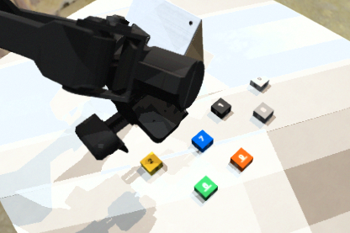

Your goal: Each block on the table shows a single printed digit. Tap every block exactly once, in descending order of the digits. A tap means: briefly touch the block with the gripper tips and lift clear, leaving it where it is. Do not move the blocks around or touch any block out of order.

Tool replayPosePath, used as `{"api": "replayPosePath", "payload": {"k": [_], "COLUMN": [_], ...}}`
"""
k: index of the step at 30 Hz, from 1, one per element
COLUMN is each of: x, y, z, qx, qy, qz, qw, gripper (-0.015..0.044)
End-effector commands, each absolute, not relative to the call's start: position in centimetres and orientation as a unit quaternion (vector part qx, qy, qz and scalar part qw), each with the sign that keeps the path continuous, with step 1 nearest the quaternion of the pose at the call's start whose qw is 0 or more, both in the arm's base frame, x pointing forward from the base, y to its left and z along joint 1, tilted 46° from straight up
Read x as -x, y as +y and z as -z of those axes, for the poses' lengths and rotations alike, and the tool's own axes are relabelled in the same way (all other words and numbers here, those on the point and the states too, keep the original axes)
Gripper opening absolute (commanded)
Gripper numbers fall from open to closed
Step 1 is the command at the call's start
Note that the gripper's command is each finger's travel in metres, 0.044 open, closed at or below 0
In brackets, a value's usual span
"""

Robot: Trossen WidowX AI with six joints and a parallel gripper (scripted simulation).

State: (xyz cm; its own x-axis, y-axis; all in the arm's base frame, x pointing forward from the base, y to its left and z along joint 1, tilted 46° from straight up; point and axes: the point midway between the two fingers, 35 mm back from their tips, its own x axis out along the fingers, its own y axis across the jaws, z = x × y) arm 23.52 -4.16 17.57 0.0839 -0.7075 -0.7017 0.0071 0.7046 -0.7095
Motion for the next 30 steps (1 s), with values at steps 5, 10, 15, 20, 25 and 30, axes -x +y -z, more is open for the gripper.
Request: {"api": "replayPosePath", "payload": {"k": [5, 10, 15, 20, 25, 30], "x": [-25.6, -25.6, -25.6, -25.6, -25.6, -25.6], "y": [1.9, 3.5, 3.5, 3.5, 3.5, 3.5], "z": [-11.6, -9.9, -9.9, -9.9, -9.9, -9.9], "qx": [0.281, 0.282, 0.282, 0.282, 0.282, 0.282], "qy": [0.626, 0.626, 0.626, 0.626, 0.626, 0.626], "qz": [0.261, 0.262, 0.262, 0.262, 0.262, 0.262], "qw": [0.679, 0.679, 0.679, 0.679, 0.679, 0.679], "gripper": [0.0400, 0.0400, 0.0400, 0.0400, 0.0400, 0.0400]}}
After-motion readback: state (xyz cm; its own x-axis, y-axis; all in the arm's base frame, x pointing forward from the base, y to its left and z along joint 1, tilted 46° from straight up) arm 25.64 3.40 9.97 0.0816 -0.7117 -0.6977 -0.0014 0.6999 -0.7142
